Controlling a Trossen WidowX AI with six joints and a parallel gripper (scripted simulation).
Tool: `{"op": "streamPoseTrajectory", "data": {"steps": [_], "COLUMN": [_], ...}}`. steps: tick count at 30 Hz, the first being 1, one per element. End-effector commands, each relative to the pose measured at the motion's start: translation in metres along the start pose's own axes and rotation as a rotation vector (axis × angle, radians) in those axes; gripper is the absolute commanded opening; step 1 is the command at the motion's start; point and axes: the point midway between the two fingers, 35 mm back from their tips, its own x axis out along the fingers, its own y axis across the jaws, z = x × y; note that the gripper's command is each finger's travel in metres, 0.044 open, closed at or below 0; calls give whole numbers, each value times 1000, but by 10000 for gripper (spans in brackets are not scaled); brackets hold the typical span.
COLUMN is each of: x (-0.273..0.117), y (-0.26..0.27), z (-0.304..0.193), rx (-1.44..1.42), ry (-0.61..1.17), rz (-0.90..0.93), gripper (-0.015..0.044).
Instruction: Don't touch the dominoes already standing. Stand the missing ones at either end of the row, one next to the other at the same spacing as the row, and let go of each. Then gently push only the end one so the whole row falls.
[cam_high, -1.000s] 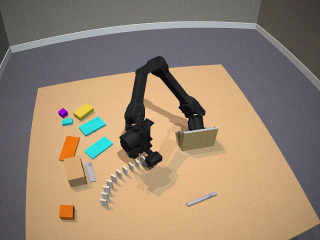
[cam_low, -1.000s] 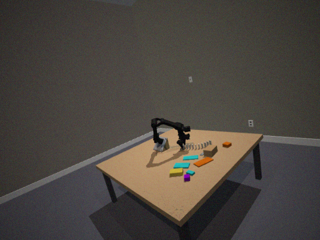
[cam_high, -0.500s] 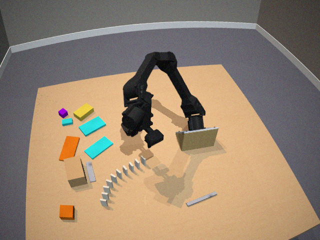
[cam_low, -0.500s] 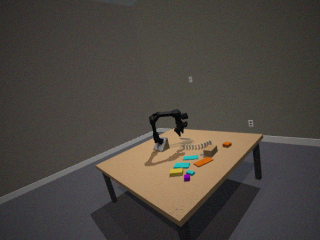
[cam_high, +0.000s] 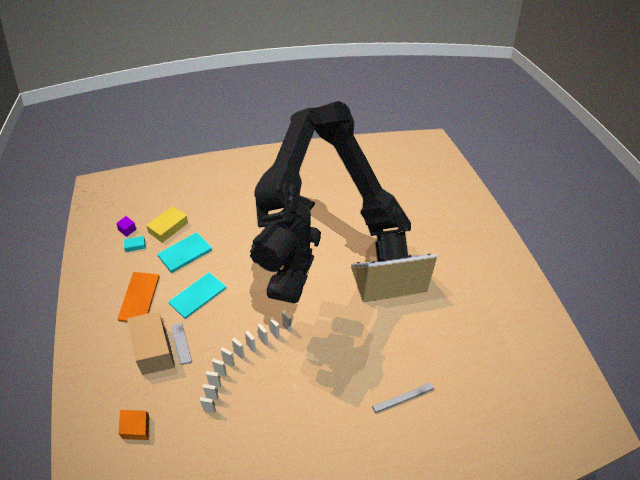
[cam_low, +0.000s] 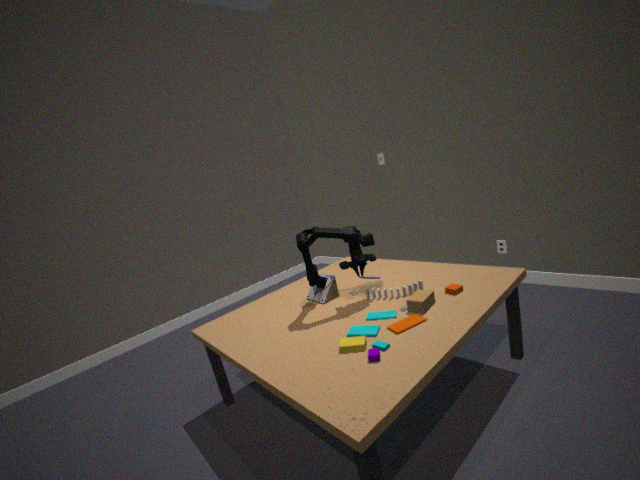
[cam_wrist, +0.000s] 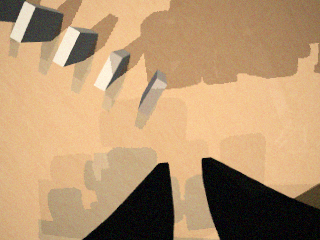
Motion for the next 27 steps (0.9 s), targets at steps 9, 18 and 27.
{"op": "streamPoseTrajectory", "data": {"steps": [9,18,27], "x": [26,26,26], "y": [-17,-17,-17], "z": [-9,-9,-9], "rx": [663,663,663], "ry": [-7,-7,-7], "rz": [2,2,2], "gripper": [0,0,0]}}
